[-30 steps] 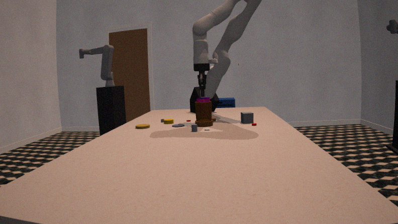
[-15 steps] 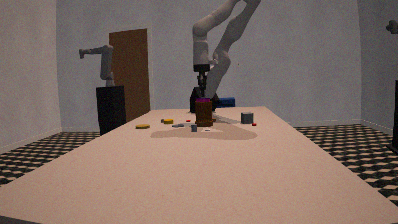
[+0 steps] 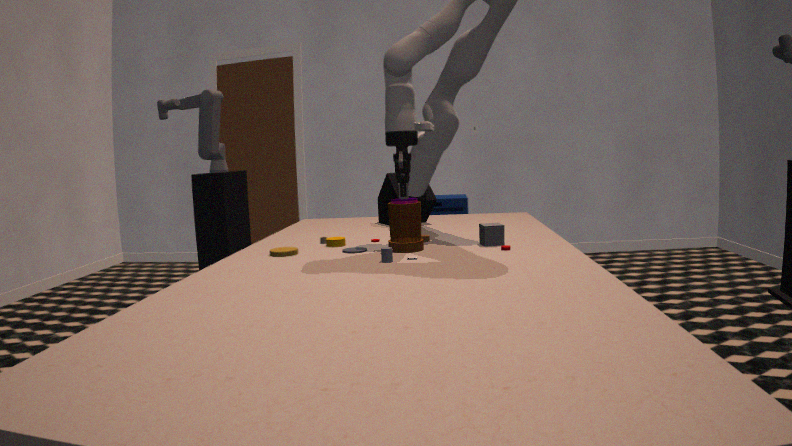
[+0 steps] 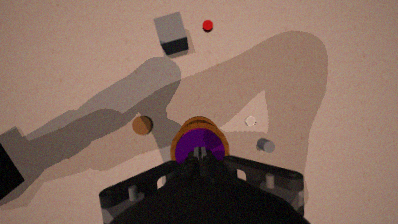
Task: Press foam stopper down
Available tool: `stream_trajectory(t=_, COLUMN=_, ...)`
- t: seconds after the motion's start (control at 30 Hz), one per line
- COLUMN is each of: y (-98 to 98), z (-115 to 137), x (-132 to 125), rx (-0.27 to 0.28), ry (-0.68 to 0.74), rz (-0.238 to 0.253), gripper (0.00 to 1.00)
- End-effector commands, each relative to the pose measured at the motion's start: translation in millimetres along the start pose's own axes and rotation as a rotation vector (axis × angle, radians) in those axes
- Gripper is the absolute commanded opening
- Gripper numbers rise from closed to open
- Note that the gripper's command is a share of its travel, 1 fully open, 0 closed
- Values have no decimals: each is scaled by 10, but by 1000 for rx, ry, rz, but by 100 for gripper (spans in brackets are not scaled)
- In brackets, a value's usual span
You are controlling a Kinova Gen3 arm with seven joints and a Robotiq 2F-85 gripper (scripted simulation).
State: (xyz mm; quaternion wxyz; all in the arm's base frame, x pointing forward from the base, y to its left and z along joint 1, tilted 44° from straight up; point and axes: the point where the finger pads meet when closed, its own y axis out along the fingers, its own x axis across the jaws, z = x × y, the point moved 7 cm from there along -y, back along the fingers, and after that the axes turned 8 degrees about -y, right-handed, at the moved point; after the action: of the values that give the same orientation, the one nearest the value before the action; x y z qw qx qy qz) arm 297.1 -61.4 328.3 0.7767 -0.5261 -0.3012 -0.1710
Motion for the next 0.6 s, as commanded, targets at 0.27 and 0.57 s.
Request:
stream_trajectory(t=0.27, y=56, z=-1, x=-2, rx=2, ry=1, rz=1, gripper=0)
stream_trajectory(t=0.57, y=104, z=0, x=-2, rx=2, ry=1, rz=1, gripper=0)
